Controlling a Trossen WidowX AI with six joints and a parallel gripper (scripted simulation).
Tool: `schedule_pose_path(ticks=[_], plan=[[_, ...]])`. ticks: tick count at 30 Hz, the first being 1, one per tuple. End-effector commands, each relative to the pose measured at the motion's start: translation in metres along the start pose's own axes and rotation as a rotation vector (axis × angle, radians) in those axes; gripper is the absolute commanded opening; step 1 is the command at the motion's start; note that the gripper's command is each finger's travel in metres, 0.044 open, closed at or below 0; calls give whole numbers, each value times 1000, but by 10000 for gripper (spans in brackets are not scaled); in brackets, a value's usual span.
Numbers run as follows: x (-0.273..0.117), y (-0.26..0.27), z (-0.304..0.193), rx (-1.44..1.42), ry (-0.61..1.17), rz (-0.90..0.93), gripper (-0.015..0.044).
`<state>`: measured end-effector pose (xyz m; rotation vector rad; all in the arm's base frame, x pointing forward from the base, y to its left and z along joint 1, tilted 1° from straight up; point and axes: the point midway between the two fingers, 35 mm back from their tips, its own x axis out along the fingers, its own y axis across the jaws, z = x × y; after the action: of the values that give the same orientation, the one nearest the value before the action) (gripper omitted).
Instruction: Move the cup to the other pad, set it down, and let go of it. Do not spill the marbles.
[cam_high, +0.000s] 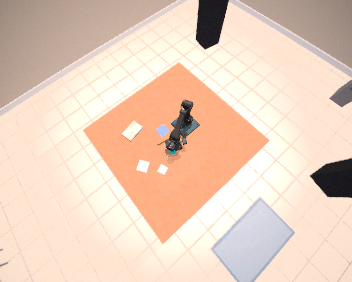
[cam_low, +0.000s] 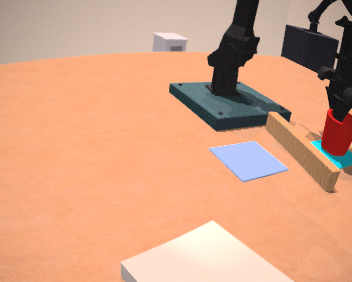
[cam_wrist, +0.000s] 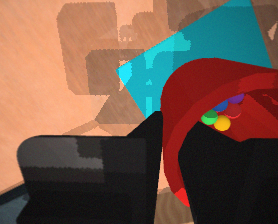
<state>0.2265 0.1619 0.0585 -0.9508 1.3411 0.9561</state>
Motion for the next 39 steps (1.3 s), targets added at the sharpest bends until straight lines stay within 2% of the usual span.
schedule_pose_path(ticks=[1,4,9,39], plan=[[0,0,0,0,0,0,0],[0,0,0,0,0,0,0],[0,0,0,0,0,0,128],[-29,-1,1,2,-2,1,128]])
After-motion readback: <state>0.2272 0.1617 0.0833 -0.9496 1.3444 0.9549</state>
